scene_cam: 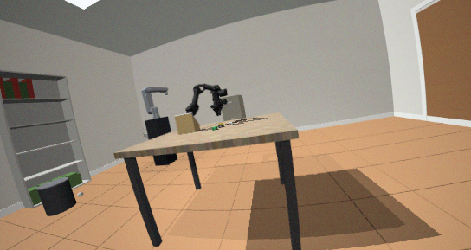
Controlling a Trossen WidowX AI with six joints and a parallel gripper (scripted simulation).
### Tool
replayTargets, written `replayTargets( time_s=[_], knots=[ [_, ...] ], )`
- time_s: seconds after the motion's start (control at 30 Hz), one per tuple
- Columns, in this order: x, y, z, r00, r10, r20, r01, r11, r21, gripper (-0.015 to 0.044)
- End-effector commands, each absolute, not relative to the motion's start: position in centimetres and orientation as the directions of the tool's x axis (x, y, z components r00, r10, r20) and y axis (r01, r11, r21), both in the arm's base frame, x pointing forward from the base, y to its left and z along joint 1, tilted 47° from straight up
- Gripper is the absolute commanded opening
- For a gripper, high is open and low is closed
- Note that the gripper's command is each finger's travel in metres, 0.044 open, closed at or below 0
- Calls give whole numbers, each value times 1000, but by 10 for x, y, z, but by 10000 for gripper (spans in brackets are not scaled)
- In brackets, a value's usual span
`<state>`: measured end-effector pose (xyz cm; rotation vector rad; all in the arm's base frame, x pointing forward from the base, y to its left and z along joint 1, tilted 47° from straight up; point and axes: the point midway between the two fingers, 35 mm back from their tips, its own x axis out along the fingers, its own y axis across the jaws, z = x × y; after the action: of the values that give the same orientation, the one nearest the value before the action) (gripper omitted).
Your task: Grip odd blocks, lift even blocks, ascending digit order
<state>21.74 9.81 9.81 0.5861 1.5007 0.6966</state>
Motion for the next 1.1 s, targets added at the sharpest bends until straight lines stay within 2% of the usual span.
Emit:
replayTargets(
  time_s=[0.0,0.07,0.33,0.6,0.77,1.07],
  knots=[
    [218,71,125,-44,731,-681,-58,679,732,164],
    [218,71,125,-44,731,-681,-58,679,732,120],
    [220,71,125,-44,731,-681,-58,679,732,120],
    [303,55,104,-40,730,-682,-62,679,731,120],
    [310,54,101,-40,730,-682,-63,680,731,120],
    [306,113,46,-40,733,-679,-63,677,733,356]
  ],
)
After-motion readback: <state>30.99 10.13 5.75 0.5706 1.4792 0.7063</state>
